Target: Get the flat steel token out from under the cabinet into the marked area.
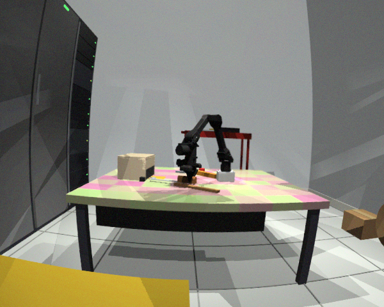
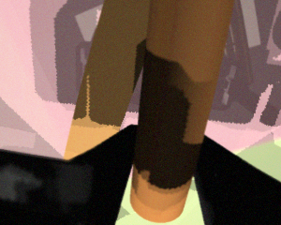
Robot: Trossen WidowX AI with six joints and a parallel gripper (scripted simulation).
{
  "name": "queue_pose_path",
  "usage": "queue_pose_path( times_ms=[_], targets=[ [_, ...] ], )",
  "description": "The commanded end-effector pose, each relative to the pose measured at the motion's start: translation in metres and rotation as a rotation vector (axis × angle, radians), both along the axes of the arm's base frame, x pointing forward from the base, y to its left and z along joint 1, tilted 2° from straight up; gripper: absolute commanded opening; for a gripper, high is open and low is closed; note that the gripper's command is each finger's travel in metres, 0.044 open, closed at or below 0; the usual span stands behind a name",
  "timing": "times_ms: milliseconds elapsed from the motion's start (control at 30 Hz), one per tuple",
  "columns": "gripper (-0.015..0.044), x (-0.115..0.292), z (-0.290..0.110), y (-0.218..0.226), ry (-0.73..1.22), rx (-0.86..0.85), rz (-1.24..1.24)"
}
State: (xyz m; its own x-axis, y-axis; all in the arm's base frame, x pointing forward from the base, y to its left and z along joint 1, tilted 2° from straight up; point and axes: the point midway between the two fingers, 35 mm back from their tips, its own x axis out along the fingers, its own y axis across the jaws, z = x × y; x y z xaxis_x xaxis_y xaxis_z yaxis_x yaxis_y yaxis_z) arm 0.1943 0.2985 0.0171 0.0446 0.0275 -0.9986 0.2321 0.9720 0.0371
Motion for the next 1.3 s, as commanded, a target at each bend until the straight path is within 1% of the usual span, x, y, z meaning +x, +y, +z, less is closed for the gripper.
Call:
queue_pose_path(
  times_ms=[0,533,1267],
  targets=[
    [0.0,0.002,0.002,0.001,-0.008,0.007,-0.04],
    [0.0,0.003,0.002,0.001,-0.005,0.012,-0.144],
    [0.0,0.03,0.003,-0.011,-0.007,0.013,-0.178]
  ],
)
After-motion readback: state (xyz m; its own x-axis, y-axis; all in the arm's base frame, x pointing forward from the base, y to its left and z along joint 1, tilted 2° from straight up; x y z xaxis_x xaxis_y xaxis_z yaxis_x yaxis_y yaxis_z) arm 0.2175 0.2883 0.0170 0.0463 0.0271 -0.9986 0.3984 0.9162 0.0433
